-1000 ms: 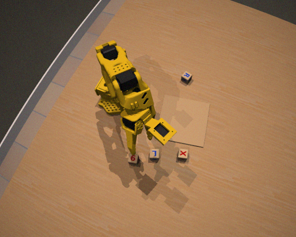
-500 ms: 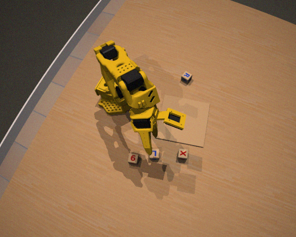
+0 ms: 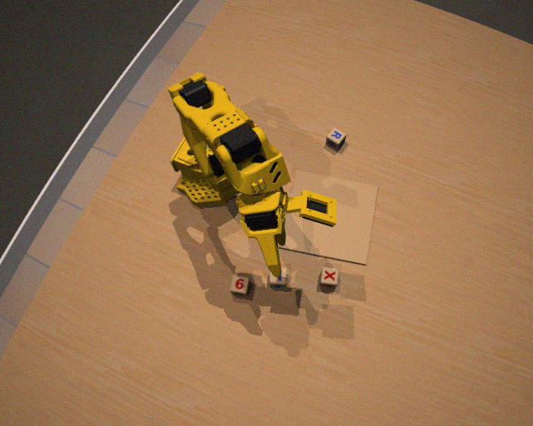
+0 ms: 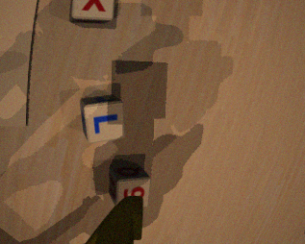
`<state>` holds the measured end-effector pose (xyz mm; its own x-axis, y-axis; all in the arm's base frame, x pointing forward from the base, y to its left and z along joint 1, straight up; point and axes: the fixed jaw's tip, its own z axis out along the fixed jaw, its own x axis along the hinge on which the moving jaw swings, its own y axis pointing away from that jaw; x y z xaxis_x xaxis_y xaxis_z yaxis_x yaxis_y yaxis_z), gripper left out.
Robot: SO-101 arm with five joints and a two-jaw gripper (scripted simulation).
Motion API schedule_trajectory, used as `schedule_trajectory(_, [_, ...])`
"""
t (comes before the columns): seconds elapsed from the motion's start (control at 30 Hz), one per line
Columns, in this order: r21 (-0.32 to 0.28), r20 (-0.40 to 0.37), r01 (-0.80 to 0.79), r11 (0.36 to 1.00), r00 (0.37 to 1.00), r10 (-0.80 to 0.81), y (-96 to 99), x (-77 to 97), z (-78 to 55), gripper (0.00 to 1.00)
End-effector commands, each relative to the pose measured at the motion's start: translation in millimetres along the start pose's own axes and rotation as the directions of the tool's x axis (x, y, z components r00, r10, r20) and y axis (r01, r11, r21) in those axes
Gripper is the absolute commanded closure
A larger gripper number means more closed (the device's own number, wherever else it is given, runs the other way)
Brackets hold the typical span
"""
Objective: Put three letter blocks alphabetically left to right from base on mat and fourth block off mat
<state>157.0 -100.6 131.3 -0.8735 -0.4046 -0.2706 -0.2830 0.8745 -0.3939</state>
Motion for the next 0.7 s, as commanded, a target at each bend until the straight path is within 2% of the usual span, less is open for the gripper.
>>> schedule_trajectory(0.0, [0.036, 0.028, 0.007, 0.999, 1.000, -0.008, -4.8, -4.2, -5.2, 0.68])
schedule_trajectory(0.17, [-0.024, -0.013, 0.008, 1.000, 1.000, -0.008, -1.0, -1.6, 5.4, 0.68])
schedule_trajectory(0.37, [-0.162, -0.107, -0.001, 0.987, 0.994, -0.017, 10.3, 6.1, 28.7, 0.68])
schedule_trajectory(0.43, [-0.162, -0.107, -0.001, 0.987, 0.994, -0.017, 10.3, 6.1, 28.7, 0.68])
schedule_trajectory(0.67, [-0.311, -0.209, -0.026, 0.950, 0.977, -0.042, 26.5, 17.3, 51.7, 0.68])
